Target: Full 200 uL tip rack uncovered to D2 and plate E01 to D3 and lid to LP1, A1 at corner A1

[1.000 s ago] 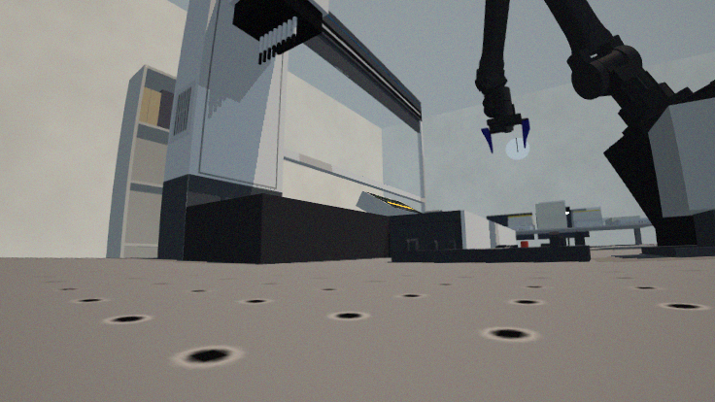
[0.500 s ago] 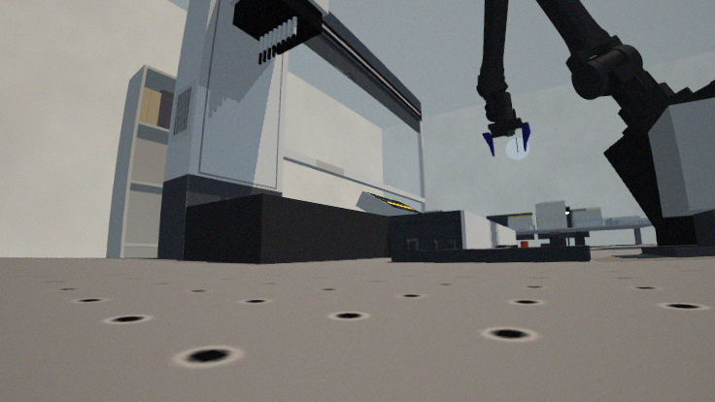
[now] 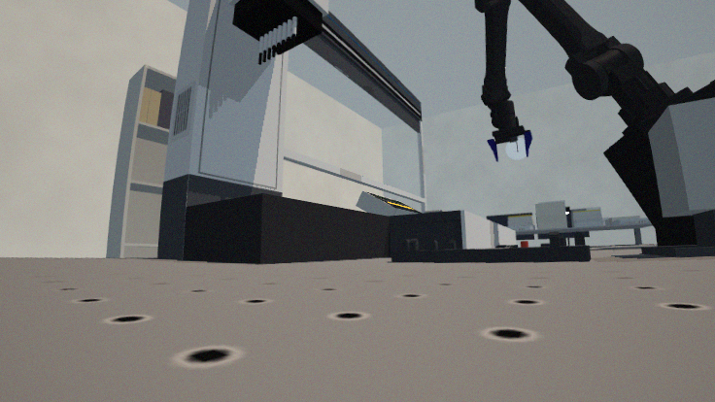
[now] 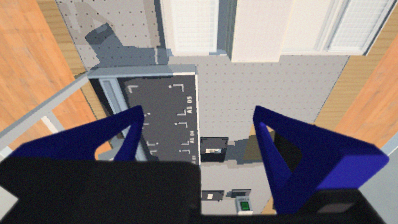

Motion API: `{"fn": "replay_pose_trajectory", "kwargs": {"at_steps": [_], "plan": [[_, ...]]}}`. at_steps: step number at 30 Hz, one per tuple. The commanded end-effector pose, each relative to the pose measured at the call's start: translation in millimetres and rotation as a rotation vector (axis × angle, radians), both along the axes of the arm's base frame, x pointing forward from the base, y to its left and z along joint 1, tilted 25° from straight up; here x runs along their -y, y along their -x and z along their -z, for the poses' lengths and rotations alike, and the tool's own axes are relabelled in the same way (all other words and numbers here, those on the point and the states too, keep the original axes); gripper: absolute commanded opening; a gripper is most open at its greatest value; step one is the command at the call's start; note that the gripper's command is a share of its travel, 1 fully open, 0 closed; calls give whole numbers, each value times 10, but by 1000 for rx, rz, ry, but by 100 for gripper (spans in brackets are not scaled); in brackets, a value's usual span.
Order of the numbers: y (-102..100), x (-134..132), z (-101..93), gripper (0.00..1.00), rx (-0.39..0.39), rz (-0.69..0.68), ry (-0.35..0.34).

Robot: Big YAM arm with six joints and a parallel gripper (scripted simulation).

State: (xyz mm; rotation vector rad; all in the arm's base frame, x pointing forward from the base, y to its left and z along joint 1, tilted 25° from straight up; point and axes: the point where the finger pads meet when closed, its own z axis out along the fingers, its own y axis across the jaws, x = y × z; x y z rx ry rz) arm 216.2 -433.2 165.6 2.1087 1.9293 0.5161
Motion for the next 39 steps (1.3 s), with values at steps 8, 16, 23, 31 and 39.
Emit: {"fn": "replay_pose_trajectory", "kwargs": {"at_steps": [8, 16, 23, 31, 39], "plan": [[70, 663, -239, 100, 20, 1, 64], [32, 934, -215, 100, 20, -12, 65], [139, 1307, -187, 100, 18, 2, 66], [177, 1650, -160, 100, 18, 3, 66], [214, 1990, -134, 100, 18, 4, 67]]}}
